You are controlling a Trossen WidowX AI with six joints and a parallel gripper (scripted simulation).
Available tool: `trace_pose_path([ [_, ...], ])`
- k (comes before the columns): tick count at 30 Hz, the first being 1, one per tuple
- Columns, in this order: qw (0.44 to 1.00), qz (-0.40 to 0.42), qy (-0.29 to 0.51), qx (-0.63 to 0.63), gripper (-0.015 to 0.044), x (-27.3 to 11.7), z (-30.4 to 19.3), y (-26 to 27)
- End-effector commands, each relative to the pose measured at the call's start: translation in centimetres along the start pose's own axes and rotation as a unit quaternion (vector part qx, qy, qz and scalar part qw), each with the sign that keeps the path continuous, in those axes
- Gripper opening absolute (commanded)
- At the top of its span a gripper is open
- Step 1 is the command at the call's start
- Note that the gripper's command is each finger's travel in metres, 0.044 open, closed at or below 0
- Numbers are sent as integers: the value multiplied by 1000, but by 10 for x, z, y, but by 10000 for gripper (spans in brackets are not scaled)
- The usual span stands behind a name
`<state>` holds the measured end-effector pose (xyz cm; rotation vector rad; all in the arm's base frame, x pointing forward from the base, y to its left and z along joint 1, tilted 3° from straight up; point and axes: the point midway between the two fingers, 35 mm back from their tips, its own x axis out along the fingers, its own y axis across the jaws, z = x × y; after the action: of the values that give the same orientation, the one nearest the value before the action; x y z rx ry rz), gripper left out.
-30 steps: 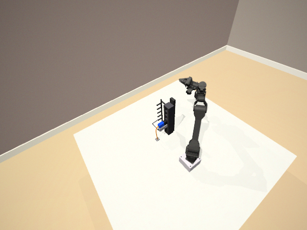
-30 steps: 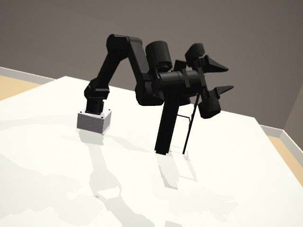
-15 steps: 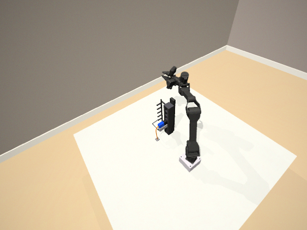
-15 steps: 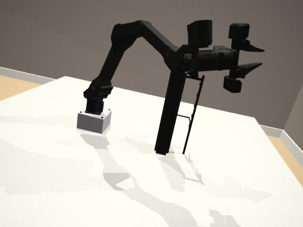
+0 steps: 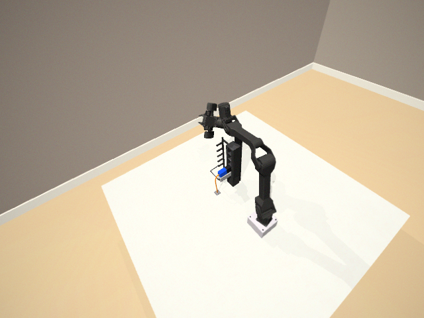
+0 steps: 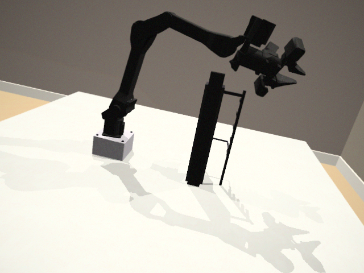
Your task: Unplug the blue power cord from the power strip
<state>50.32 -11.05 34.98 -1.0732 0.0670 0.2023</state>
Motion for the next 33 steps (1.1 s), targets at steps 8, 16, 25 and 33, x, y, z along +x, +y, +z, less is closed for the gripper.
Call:
trace_pose_path([
  [8,946,284,154,35,160,-16,13,159],
  [16,856,461,233,-22,160,-75,18,231],
  [25,767,574,275,-82,160,-129,23,260],
  [33,767,574,275,-82,160,-128,23,260],
])
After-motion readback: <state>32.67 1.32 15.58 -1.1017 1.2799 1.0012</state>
